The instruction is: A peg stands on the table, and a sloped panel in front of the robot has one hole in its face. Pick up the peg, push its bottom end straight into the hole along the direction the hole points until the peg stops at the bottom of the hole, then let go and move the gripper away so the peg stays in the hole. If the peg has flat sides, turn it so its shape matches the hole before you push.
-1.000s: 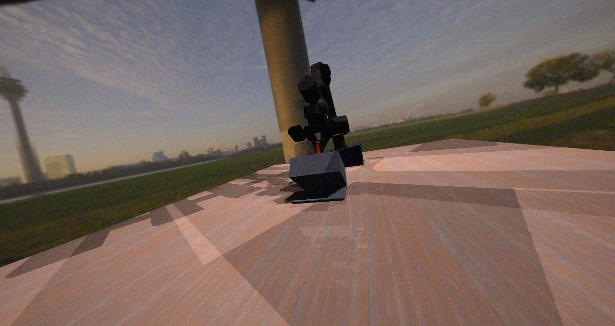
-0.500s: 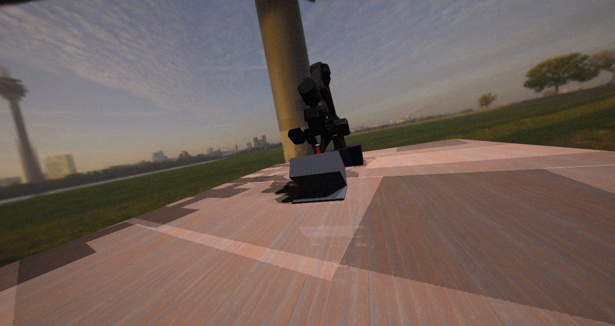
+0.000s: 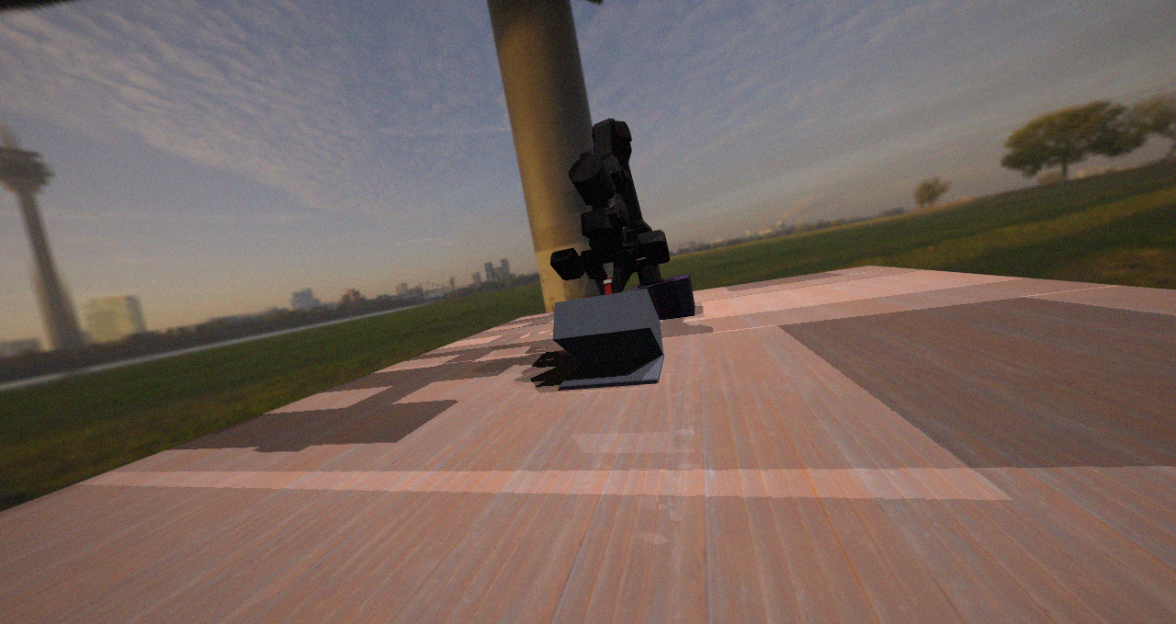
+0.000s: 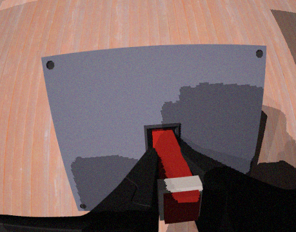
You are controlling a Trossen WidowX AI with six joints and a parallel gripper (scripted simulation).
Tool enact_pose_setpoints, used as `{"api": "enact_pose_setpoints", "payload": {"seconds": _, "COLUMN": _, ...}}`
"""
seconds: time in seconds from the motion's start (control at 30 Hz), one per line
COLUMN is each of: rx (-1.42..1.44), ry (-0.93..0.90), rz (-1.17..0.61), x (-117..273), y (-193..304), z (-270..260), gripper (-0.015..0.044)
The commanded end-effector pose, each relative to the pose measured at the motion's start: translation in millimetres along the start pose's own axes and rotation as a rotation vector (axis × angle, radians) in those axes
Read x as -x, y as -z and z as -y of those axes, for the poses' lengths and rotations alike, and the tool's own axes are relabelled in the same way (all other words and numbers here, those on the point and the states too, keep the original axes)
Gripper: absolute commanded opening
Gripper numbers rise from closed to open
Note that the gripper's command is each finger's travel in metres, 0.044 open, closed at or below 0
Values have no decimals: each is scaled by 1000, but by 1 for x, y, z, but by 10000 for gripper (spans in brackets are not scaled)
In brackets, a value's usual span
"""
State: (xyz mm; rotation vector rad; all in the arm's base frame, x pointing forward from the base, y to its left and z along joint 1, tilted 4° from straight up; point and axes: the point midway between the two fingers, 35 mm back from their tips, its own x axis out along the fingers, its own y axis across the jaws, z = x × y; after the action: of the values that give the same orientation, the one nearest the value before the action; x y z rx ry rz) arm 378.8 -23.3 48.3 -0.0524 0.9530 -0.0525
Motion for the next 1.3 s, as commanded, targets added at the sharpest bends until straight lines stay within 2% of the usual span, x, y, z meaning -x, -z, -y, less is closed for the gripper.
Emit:
{"api": "enact_pose_setpoints", "payload": {"seconds": 0.0, "rx": 0, "ry": 0, "rz": 0, "x": 0, "y": 0, "z": 0, "gripper": 0}}
{"api": "enact_pose_setpoints", "payload": {"seconds": 0.23, "rx": 0, "ry": 0, "rz": 0, "x": 0, "y": 0, "z": 0, "gripper": 0}}
{"api": "enact_pose_setpoints", "payload": {"seconds": 0.8, "rx": 0, "ry": 0, "rz": 0, "x": 3, "y": 0, "z": 0, "gripper": 440}}
{"api": "enact_pose_setpoints", "payload": {"seconds": 1.27, "rx": 1, "ry": -1, "rz": 1, "x": 21, "y": -2, "z": 0, "gripper": 440}}
